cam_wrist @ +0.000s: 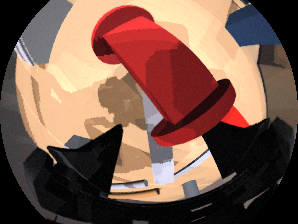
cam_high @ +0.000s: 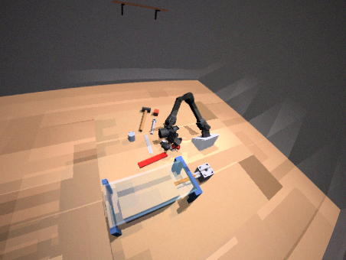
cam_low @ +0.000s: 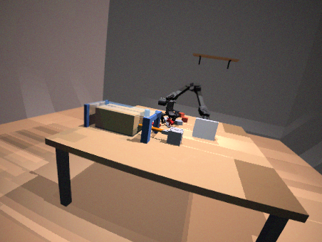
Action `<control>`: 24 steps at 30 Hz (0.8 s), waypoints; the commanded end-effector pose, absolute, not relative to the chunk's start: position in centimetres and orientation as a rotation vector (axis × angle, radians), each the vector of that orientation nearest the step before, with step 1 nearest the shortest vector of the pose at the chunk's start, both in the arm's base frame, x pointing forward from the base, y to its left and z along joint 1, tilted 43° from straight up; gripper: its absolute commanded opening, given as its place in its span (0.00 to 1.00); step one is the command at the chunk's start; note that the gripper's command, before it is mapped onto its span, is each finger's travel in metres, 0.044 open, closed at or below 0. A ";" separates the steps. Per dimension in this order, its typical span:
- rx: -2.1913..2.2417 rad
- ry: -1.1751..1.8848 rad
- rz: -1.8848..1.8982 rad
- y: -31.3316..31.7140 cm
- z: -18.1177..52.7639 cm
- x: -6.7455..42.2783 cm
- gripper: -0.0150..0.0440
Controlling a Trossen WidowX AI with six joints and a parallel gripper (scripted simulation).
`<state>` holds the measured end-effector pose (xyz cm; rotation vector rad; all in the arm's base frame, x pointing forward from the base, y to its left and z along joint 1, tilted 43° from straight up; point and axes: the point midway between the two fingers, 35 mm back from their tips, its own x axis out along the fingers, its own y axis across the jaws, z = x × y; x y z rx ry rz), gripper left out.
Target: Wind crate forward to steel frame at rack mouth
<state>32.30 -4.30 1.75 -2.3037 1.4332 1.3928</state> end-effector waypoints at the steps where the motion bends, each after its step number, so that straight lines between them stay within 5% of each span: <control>1: -2.304 1.433 1.393 -4.3 1.7 32.3 0.96; 13: -2.304 1.433 1.393 -4.3 1.7 32.3 0.42; 24: -2.304 1.433 1.393 -4.3 1.7 32.3 0.26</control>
